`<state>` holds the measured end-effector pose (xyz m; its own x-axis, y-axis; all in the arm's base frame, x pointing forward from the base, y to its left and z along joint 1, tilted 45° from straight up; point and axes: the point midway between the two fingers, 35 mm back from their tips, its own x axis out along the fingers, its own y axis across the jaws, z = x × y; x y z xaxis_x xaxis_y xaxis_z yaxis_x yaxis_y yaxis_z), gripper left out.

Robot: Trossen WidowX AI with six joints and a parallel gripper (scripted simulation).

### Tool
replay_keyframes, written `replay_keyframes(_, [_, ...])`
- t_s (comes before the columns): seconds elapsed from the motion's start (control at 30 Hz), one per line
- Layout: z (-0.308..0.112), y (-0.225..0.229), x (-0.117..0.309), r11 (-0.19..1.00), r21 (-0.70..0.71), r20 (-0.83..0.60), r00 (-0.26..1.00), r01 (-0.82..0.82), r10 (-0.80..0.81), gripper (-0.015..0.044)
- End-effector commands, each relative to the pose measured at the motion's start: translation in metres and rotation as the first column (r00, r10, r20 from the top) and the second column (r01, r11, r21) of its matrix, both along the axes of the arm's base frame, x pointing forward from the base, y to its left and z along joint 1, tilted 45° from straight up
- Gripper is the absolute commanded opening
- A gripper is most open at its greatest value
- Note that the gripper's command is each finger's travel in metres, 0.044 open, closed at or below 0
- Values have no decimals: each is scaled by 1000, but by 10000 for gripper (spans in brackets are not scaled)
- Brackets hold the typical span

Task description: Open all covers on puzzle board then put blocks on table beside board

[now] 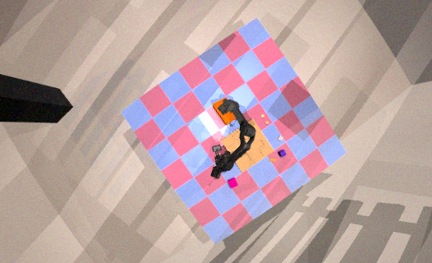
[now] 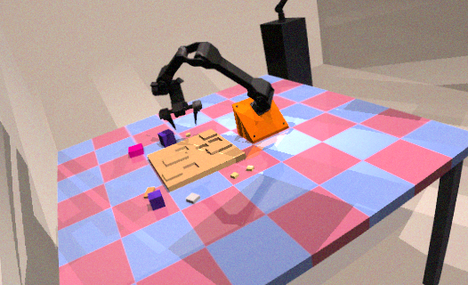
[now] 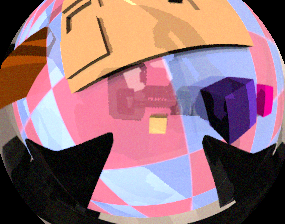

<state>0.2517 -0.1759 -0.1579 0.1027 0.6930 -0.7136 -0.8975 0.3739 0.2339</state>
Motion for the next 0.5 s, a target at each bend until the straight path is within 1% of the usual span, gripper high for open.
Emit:
replay_keyframes(0.0, [13, -14, -1, 1000, -11, 6, 1000, -1, 1, 440])
replay_keyframes(0.2, [27, -26, -5, 1000, -10, 5, 1000, 0, 0, 440])
replay_keyframes(0.33, [29, -27, -5, 1000, -9, 5, 1000, 0, 0, 440])
replay_keyframes(0.4, [31, -26, -3, 999, -5, -35, 998, 42, -43, 387])
replay_keyframes(0.47, [37, -22, 4, 987, -1, -146, 977, 158, -157, 335])
